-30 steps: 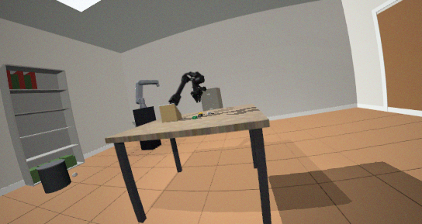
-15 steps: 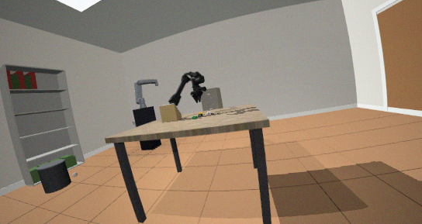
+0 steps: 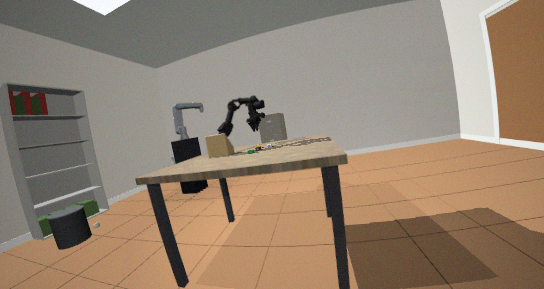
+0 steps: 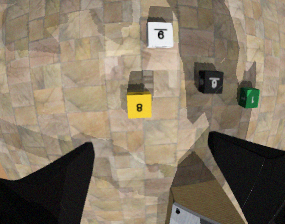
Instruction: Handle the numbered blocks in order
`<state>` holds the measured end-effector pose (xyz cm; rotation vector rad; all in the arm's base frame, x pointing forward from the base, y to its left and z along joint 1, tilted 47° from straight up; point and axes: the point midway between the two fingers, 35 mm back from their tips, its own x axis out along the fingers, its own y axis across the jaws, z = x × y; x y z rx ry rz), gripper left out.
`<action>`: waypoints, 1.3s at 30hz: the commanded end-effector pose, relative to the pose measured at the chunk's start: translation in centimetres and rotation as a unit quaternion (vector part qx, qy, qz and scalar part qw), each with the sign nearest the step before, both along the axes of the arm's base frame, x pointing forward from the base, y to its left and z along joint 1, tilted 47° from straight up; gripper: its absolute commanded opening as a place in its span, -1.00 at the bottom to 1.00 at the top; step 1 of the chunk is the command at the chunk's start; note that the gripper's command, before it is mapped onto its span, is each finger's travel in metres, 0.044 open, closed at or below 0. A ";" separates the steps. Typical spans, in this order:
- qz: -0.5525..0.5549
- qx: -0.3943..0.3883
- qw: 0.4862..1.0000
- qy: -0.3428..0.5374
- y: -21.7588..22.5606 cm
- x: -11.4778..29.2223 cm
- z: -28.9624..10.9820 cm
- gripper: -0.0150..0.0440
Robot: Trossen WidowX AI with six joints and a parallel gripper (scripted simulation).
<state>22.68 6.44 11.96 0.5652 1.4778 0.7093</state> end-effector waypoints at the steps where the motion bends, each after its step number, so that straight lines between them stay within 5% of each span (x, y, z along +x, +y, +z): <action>1: -0.006 0.003 1.000 0.010 0.7 -0.9 0.5 0.86; 20: -0.006 0.003 1.000 0.010 0.6 -0.7 0.5 0.86; 29: -0.006 0.002 1.000 0.007 -1.0 8.1 -1.8 0.86; 39: -0.006 0.002 1.000 0.007 -1.1 8.3 -1.9 0.86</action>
